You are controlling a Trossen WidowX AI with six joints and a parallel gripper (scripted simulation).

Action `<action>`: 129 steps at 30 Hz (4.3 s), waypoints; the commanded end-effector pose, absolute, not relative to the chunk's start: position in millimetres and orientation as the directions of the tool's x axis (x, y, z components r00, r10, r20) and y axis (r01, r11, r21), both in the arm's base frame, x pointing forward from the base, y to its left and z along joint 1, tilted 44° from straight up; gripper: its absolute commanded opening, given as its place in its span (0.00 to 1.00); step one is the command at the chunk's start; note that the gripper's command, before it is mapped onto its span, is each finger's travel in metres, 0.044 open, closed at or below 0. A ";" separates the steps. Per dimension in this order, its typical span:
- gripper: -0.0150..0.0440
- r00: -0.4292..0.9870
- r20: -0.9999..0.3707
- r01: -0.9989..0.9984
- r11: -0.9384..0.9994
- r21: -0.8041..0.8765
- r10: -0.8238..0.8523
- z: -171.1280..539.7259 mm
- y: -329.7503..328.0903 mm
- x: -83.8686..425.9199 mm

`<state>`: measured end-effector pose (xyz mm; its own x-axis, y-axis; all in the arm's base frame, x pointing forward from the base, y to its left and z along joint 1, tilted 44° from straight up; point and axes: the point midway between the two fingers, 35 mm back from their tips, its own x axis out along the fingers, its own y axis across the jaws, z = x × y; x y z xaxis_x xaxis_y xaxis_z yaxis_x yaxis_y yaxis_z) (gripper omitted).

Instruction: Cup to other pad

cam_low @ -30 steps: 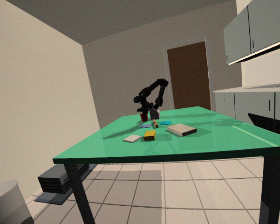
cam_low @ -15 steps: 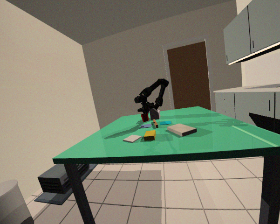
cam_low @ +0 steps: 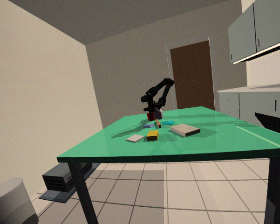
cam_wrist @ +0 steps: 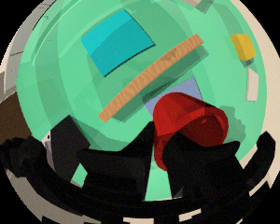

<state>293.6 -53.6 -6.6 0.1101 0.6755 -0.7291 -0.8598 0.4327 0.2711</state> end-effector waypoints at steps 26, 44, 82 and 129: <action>0.25 0.115 -0.728 -0.861 0.433 0.266 0.676 34.8 -10.2 284.6; 0.25 0.115 -0.727 -0.861 0.433 0.267 0.677 61.2 17.5 278.6; 0.25 0.115 -0.725 -0.861 0.432 0.268 0.679 91.6 67.9 269.8; 0.43 0.119 -0.720 -0.864 0.429 0.264 0.684 68.1 95.2 273.6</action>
<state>273.6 95.3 67.8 0.1191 0.6838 -0.7199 -0.8636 0.4291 0.2647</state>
